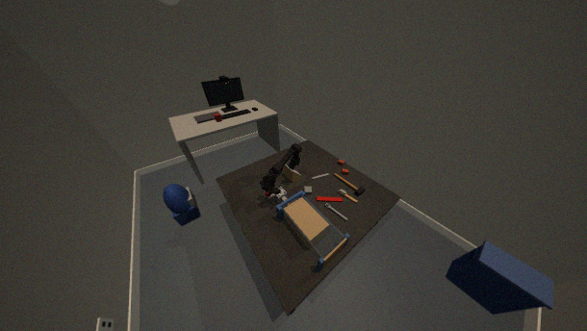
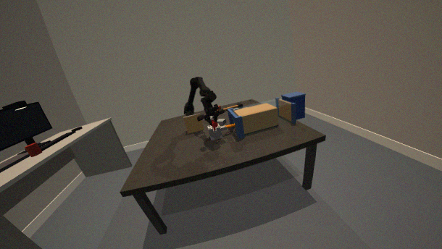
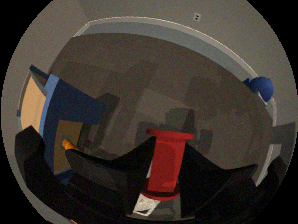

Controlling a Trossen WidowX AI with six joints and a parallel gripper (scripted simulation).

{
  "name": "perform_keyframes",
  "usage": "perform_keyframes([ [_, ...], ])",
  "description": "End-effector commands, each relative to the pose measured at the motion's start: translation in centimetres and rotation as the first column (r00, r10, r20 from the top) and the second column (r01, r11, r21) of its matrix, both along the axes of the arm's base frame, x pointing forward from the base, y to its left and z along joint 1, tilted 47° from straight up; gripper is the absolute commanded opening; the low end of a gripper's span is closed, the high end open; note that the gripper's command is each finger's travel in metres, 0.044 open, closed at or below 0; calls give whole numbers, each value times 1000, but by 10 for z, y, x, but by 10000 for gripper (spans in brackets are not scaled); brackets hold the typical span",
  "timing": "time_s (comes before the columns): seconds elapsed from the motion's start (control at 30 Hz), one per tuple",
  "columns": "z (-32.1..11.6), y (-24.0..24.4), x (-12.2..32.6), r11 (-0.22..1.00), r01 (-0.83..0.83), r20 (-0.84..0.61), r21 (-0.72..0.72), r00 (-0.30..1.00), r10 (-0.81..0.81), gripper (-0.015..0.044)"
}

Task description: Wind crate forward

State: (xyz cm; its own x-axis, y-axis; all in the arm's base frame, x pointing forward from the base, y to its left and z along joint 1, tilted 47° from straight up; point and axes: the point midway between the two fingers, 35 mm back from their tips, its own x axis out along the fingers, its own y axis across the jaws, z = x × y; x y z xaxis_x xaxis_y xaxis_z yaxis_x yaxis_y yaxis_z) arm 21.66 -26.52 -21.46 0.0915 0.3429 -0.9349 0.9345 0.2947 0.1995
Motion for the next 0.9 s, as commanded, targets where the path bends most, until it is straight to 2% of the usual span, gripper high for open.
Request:
perform_keyframes([
  [0.0,2,7,17,1000,-2,29,17,1000,1,0],
  [0.87,13,20,52,1000,-2,32,20,999,1,0],
])
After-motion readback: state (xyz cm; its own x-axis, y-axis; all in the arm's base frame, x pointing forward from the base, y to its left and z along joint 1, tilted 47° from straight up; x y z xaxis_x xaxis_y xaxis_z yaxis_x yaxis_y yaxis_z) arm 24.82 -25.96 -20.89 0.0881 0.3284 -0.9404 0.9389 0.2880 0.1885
